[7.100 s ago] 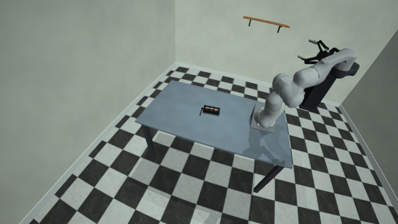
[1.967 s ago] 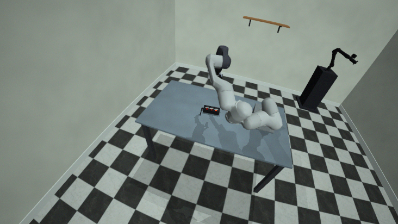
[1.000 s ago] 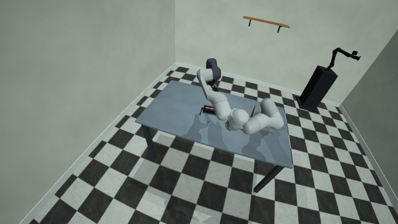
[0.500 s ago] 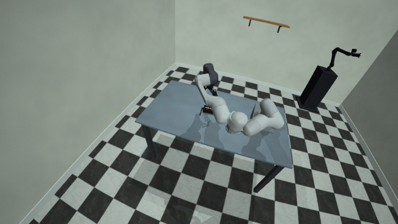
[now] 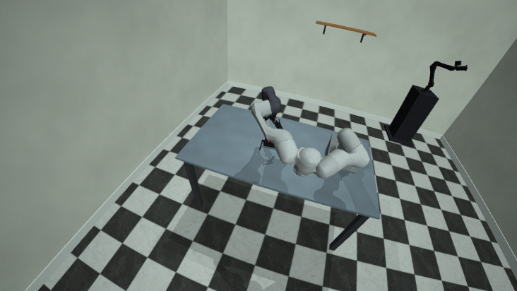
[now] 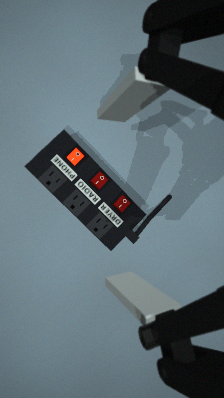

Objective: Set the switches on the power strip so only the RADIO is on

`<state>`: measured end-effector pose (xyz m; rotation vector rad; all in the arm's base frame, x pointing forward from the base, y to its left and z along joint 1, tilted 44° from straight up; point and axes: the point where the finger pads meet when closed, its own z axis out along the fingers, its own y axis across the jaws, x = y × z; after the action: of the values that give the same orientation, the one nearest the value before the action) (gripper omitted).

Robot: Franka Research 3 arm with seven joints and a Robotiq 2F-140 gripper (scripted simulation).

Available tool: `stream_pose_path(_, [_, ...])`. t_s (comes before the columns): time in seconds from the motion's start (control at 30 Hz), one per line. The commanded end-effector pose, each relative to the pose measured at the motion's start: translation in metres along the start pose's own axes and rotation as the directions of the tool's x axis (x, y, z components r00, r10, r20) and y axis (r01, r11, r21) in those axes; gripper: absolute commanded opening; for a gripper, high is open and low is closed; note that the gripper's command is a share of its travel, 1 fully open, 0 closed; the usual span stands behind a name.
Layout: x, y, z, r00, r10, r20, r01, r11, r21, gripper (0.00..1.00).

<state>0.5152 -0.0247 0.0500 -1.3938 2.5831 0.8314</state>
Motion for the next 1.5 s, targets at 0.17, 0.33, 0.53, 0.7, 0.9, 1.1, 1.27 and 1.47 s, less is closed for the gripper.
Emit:
stream_pose_path(0.17, [-0.003,0.002,0.01,1.0,0.003,-0.016,-0.004,1.0,-0.011,1.0])
stream_pose_path(0.33, [-0.005,0.006,0.022,0.999,-0.003,-0.033,0.002,1.0,-0.026,1.0])
stream_pose_path(0.53, [-0.005,0.006,0.022,0.999,-0.003,-0.033,0.002,1.0,-0.026,1.0])
stream_pose_path(0.7, [-0.006,0.007,0.025,0.999,-0.004,-0.038,0.003,1.0,-0.03,1.0])
stream_pose_path(0.9, [-0.006,0.007,0.025,0.999,-0.004,-0.038,0.003,1.0,-0.03,1.0])
stream_pose_path(1.1, [-0.006,0.007,0.025,0.999,-0.004,-0.038,0.003,1.0,-0.03,1.0])
stream_pose_path(1.27, [-0.006,0.007,0.025,0.999,-0.004,-0.038,0.003,1.0,-0.03,1.0])
stream_pose_path(1.47, [-0.006,0.007,0.025,0.999,-0.004,-0.038,0.003,1.0,-0.03,1.0])
